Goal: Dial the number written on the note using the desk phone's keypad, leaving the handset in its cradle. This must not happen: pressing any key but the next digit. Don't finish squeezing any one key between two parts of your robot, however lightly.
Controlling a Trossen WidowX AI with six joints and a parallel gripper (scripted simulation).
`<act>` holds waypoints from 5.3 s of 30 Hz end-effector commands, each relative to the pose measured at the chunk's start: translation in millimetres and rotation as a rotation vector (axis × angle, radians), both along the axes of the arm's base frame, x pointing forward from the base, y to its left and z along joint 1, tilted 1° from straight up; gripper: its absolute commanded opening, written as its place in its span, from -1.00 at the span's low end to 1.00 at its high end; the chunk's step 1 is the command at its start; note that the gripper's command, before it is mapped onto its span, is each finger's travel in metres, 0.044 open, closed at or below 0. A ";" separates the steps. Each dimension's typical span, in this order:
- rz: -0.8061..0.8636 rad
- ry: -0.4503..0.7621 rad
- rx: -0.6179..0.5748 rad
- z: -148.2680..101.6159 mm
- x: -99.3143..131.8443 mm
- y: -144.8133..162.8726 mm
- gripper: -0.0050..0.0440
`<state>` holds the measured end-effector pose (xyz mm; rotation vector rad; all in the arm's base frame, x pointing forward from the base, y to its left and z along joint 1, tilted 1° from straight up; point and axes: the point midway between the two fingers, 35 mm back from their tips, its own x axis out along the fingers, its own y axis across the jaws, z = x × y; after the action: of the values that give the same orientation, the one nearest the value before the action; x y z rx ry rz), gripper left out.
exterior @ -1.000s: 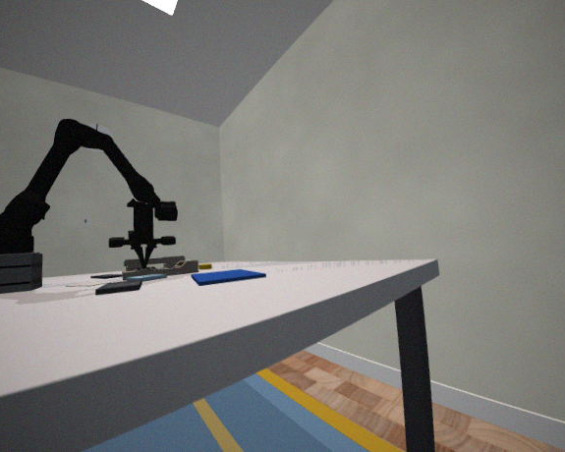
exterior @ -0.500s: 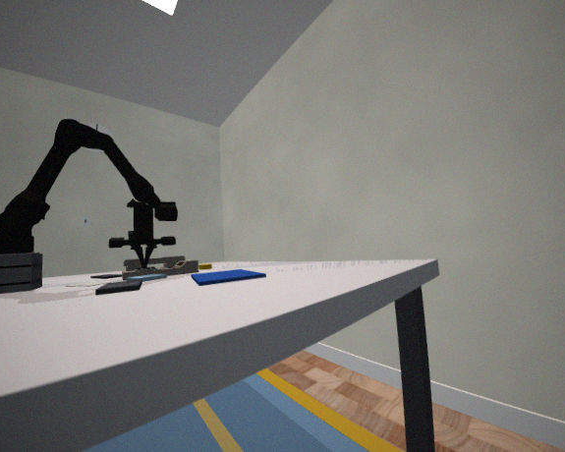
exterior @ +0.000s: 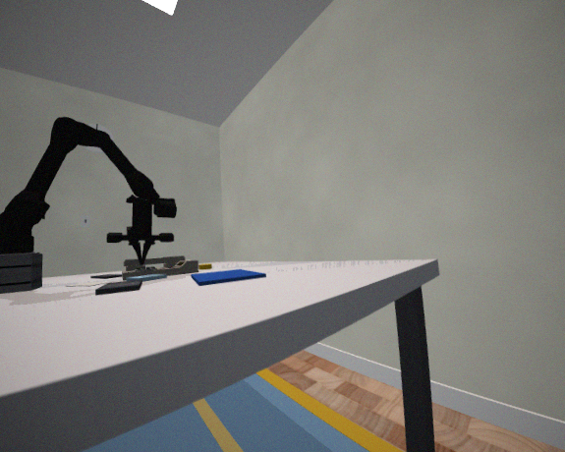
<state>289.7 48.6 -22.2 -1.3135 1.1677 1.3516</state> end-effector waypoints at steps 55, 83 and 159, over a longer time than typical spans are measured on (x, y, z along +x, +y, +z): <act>0.003 -0.020 0.003 -14.4 31.9 5.0 -1.00; 0.003 -0.020 0.003 -16.8 31.9 4.9 -1.00; 0.003 -0.020 0.003 -14.3 12.5 38.2 -1.00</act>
<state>303.9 87.0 -35.1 -1.3296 1.1453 1.3369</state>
